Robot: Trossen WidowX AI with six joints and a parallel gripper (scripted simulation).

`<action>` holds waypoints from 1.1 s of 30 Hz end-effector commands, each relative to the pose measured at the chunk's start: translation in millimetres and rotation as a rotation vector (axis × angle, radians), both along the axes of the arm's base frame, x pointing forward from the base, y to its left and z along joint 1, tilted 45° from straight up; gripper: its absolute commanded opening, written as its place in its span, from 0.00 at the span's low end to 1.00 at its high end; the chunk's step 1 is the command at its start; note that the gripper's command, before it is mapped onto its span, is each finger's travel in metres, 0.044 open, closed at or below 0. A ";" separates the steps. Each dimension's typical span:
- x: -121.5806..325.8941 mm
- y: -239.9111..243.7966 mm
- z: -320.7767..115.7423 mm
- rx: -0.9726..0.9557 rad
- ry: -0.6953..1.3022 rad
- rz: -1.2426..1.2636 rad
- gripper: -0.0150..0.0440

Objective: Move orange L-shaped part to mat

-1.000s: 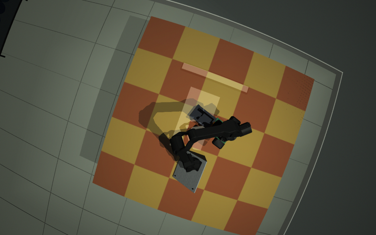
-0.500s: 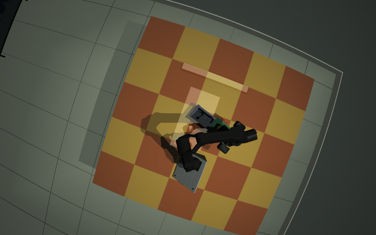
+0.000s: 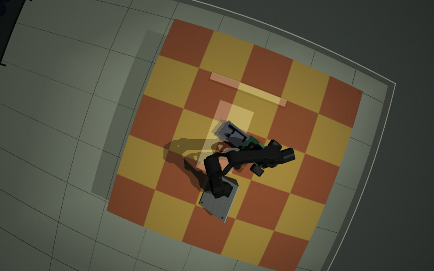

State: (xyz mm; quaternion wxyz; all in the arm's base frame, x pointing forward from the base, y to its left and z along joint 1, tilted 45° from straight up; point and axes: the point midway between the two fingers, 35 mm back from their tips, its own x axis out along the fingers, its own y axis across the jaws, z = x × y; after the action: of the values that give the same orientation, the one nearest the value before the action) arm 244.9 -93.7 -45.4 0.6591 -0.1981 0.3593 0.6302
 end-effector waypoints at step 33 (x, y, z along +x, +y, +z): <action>-2.7 39.3 -39.7 0.004 0.000 -0.005 0.25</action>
State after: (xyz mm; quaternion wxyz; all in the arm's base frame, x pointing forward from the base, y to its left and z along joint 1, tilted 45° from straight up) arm 242.3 -57.4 -82.5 0.6594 -0.1980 0.3585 0.6305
